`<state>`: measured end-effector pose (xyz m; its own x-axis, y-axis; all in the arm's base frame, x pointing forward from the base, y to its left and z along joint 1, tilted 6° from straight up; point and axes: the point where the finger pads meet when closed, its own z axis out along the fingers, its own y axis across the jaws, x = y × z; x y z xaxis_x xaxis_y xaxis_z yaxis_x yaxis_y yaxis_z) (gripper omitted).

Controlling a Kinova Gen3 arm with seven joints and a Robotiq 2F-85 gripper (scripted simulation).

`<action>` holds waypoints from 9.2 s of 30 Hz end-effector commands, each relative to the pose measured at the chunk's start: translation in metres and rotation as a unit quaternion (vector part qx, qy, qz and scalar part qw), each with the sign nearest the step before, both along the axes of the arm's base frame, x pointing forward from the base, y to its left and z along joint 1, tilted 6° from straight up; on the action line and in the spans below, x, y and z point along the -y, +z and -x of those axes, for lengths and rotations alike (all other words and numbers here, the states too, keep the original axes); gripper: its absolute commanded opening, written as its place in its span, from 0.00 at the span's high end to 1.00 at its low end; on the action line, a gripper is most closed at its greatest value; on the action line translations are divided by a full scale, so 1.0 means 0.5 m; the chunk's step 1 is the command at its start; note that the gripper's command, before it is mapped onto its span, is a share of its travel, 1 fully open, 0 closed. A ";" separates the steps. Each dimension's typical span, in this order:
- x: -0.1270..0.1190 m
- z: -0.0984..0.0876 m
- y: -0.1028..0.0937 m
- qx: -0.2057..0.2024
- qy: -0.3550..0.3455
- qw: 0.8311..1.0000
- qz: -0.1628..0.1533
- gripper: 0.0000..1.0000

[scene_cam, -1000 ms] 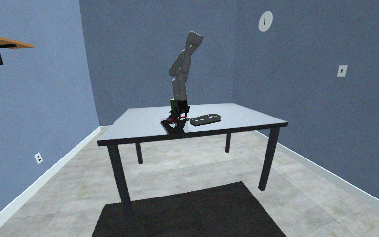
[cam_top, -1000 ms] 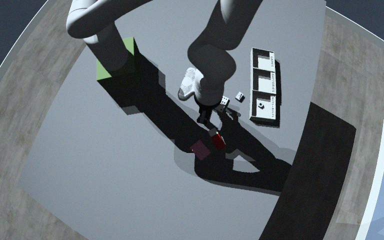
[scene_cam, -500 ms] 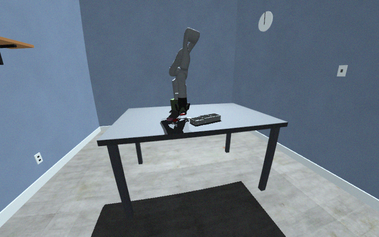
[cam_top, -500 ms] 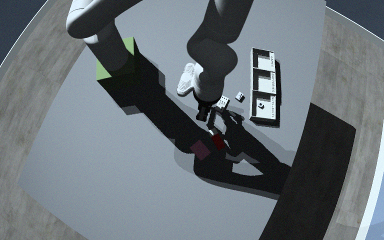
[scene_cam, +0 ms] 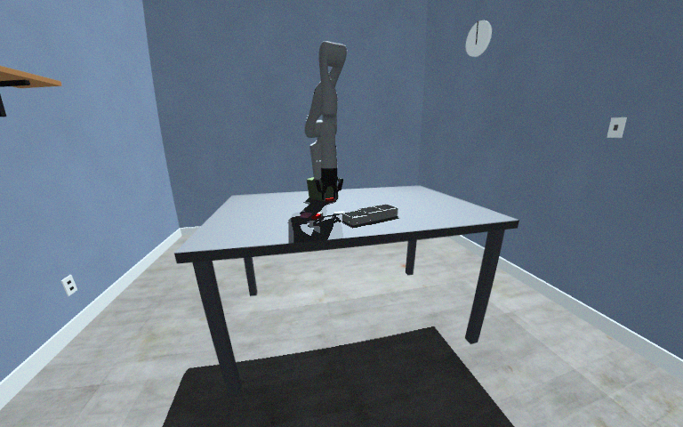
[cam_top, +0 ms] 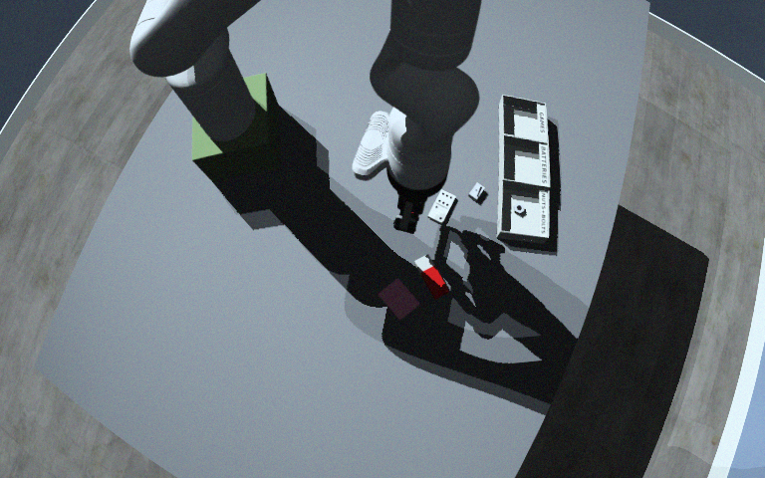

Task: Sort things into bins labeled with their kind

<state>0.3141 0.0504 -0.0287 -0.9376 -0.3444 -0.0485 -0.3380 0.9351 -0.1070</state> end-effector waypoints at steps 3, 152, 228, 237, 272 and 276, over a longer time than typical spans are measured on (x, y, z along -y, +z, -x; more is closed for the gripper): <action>0.006 -0.007 0.007 0.001 -0.007 1.000 -0.002 0.51; -0.361 -0.189 -0.028 -0.008 0.073 0.997 0.004 0.51; -0.092 -0.052 0.022 -0.053 0.624 0.778 0.049 0.59; -0.094 -0.051 0.021 -0.053 0.624 0.778 0.049 0.59; -0.082 -0.052 -0.089 -0.054 0.627 0.776 0.050 0.59; -0.080 -0.054 -0.089 -0.054 0.628 0.775 0.050 0.59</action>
<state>0.3409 0.0937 -0.0729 0.1364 -0.9867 0.0884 -0.9875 -0.1425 -0.0667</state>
